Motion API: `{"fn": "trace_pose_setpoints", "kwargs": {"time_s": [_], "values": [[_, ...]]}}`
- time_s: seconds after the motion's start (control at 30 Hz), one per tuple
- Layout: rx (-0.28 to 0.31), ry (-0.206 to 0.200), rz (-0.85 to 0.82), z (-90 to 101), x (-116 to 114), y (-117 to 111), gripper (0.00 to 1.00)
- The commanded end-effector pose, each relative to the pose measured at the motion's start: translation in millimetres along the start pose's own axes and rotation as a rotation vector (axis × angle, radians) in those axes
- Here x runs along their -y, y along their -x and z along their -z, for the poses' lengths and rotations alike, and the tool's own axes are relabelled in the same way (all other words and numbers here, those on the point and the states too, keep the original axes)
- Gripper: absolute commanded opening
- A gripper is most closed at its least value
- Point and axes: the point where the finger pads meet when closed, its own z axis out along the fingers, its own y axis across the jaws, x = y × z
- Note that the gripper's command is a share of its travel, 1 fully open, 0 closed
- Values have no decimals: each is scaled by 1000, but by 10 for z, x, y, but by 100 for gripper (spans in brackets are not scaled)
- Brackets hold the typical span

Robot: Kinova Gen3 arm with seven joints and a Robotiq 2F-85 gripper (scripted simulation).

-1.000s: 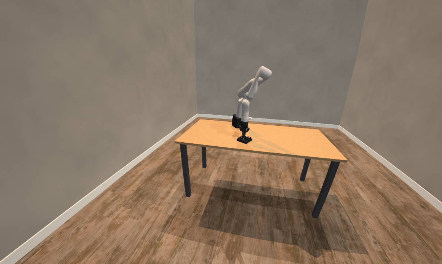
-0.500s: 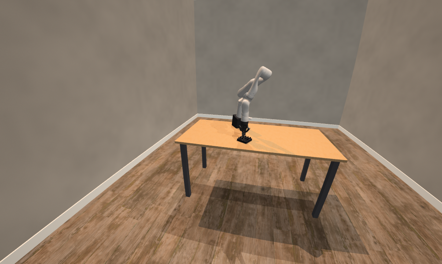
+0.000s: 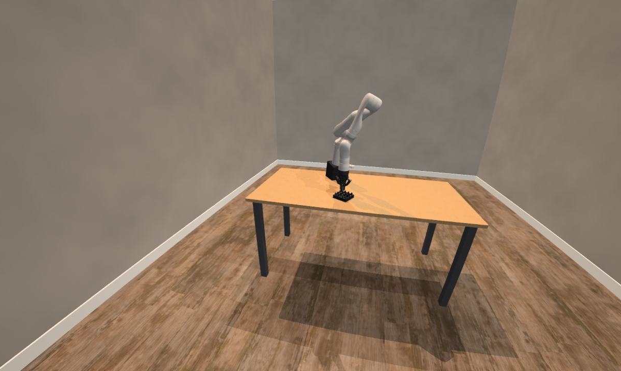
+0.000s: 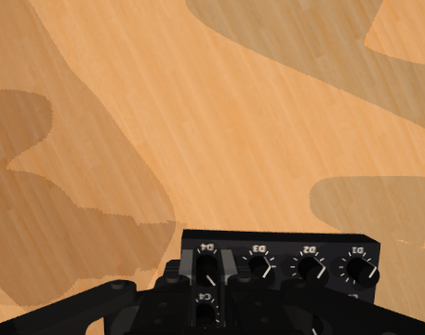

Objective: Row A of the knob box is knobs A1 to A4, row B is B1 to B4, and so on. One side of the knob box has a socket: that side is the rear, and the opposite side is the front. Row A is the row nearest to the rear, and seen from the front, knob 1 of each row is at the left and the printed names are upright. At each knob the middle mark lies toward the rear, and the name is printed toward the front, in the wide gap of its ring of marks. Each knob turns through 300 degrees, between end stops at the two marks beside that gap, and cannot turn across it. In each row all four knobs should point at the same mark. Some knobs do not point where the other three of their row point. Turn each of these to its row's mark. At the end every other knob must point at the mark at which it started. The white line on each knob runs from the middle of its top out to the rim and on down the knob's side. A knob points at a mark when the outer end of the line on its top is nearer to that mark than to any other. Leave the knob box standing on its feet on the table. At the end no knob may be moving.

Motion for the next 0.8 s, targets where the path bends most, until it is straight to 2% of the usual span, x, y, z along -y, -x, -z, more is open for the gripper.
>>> {"fn": "trace_pose_setpoints", "kwargs": {"time_s": [0.0,0.07,0.1,0.77], "values": [[0,0,0,-2,-3,4,8],[0,0,0,-2,-3,4,8],[0,0,0,-2,-3,4,19],[0,0,0,-2,-3,4,19]]}}
